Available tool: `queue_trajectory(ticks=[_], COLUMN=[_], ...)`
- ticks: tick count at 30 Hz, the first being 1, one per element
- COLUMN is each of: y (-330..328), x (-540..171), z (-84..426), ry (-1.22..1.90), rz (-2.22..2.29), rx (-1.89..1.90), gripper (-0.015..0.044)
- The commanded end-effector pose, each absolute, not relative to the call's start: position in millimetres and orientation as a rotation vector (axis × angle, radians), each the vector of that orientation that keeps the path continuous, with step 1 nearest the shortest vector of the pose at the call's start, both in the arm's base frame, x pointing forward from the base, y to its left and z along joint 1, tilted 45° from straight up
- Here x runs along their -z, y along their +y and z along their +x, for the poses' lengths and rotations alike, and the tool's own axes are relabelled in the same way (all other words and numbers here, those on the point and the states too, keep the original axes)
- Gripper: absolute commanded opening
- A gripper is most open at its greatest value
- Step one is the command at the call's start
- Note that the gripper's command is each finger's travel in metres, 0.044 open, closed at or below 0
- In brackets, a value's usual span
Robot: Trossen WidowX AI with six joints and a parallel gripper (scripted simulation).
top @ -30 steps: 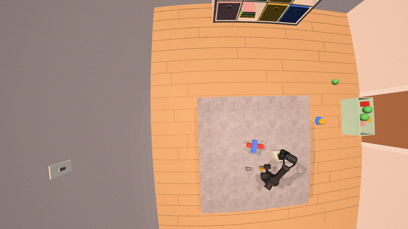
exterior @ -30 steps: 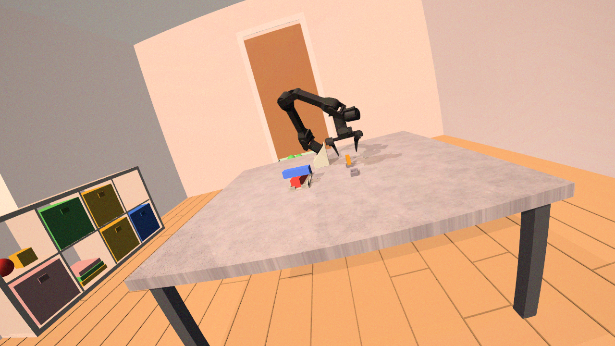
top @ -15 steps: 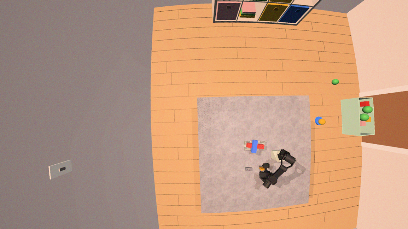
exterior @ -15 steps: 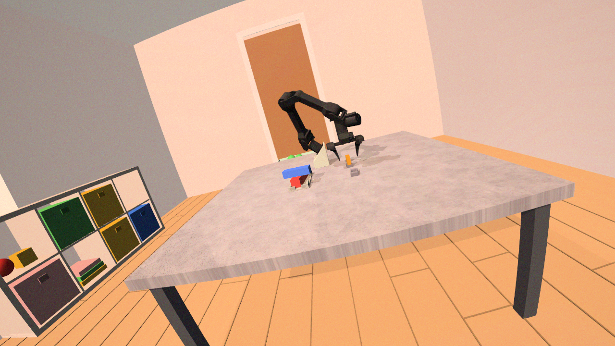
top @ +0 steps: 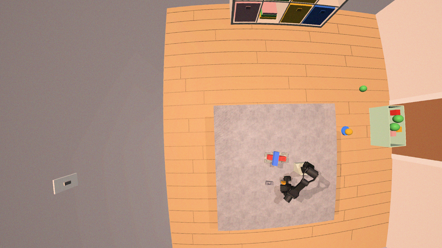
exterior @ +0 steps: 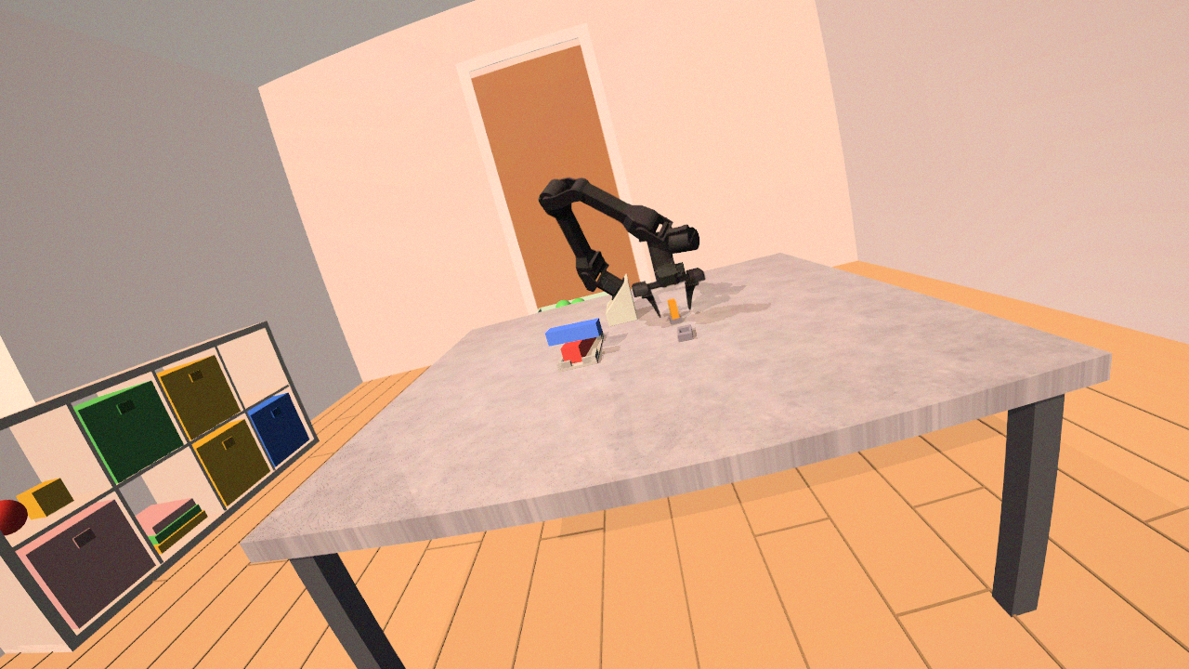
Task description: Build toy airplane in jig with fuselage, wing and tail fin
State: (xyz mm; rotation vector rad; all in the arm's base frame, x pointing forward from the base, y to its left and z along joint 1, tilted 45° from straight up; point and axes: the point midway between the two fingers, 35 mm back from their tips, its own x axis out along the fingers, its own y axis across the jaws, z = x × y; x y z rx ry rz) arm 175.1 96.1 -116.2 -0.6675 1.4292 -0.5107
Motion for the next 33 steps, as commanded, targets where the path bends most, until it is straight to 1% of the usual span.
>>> queue_trajectory(ticks=[1,10,16,17,18,33], y=[93.6,93.6,93.6,93.6,93.8,120.7], x=[116.6,116.6,116.6,116.6,116.5,95.2], z=[174.3,174.3,174.3,174.3,174.3,173.9], ry=[1.429,1.429,1.429,1.429,1.429,1.433], rz=[-0.679,-0.679,-0.679,-0.679,-0.679,-0.676], rx=[0.511,0.511,0.511,0.511,0.511,0.513], gripper=[0.0309,0.0073,0.0033,0.0006,0.0,0.0])
